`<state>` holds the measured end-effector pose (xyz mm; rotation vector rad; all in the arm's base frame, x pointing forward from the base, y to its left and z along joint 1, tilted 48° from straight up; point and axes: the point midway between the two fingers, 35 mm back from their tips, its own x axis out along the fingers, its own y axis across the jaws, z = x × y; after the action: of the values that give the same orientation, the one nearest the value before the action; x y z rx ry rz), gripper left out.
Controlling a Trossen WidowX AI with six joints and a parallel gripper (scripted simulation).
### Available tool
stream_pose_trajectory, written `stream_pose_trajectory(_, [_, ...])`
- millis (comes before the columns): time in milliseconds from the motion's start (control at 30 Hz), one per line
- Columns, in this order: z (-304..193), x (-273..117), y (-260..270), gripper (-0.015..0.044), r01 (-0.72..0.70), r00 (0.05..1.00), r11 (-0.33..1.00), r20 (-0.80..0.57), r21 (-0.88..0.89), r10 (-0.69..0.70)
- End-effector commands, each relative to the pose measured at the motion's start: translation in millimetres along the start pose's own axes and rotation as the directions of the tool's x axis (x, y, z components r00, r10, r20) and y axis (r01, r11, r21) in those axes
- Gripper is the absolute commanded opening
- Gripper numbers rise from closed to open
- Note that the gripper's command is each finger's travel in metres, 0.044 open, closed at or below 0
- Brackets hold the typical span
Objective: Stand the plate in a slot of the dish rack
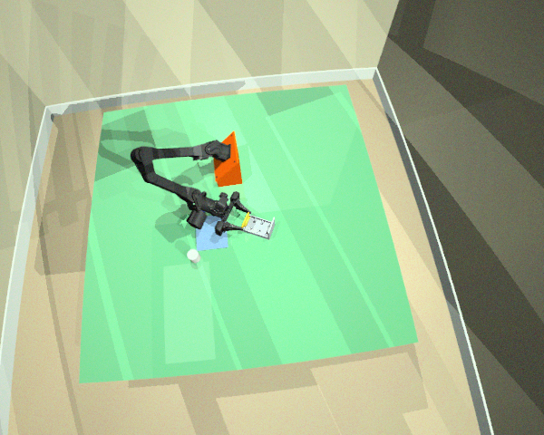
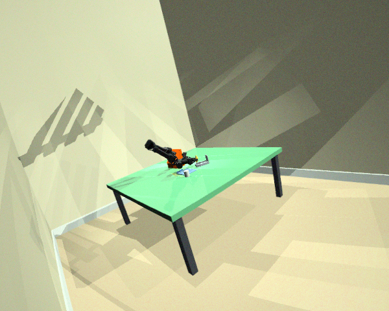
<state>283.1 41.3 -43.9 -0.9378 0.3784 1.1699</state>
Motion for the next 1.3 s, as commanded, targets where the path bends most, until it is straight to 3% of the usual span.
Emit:
stream_pose_trajectory(0, [-1.4,7.0,7.9,0.0000,-0.009,1.000,1.000,-0.003,0.011,0.009])
stream_pose_trajectory(1267, [-14.2,16.5,17.5,0.0000,0.020,1.000,1.000,-0.009,-0.018,-0.020])
